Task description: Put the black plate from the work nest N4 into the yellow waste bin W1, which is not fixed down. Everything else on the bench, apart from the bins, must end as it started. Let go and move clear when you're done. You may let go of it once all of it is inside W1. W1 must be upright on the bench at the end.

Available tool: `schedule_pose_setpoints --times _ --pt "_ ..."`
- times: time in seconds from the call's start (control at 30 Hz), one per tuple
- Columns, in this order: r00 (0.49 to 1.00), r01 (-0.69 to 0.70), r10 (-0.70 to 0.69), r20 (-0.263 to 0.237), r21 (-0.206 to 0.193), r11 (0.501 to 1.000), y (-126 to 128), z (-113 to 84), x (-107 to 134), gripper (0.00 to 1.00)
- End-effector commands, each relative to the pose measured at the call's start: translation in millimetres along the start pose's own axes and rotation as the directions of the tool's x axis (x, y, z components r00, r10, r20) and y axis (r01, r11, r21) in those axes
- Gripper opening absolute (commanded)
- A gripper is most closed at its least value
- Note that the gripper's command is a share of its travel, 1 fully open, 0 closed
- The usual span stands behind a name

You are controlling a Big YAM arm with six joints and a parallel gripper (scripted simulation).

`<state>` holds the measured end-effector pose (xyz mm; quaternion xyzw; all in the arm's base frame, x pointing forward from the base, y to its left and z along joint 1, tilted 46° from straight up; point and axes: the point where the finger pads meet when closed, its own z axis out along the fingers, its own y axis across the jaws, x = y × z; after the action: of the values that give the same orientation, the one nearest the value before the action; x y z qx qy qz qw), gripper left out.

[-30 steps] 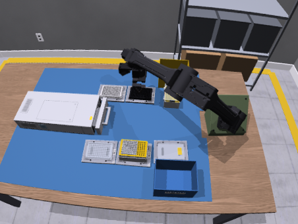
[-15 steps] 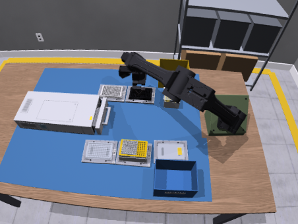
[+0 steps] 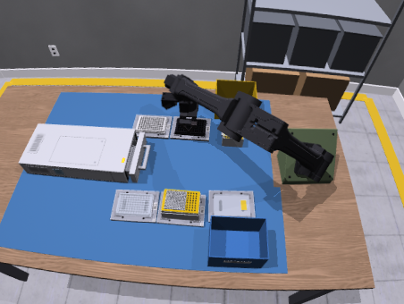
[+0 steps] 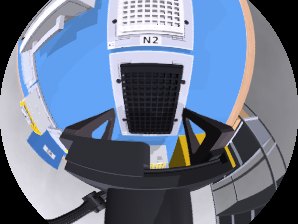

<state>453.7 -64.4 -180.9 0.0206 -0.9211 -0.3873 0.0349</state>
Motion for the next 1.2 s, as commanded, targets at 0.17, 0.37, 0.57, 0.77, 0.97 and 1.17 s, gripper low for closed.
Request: schedule_pose_setpoints --times 0.17,0.37,0.57,0.77,0.97,1.17 --pt "1.000 -0.021 0.021 -0.004 -0.005 1.000 -6.7 15.3 -0.4 1.00" --pt "1.000 -0.028 0.028 -0.006 -0.008 1.000 -7.3 14.1 1.8 1.00" --pt "1.000 -0.027 0.027 -0.006 -0.008 1.000 -7.3 14.1 1.8 1.00" --pt "1.000 -0.027 0.027 -0.006 -0.008 1.000 -7.3 14.1 1.8 1.00" --pt "1.000 -0.027 0.027 -0.006 -0.008 1.000 -7.3 14.1 1.8 1.00" --pt "1.000 -0.027 0.027 -0.006 -0.008 1.000 -7.3 14.1 1.8 1.00"
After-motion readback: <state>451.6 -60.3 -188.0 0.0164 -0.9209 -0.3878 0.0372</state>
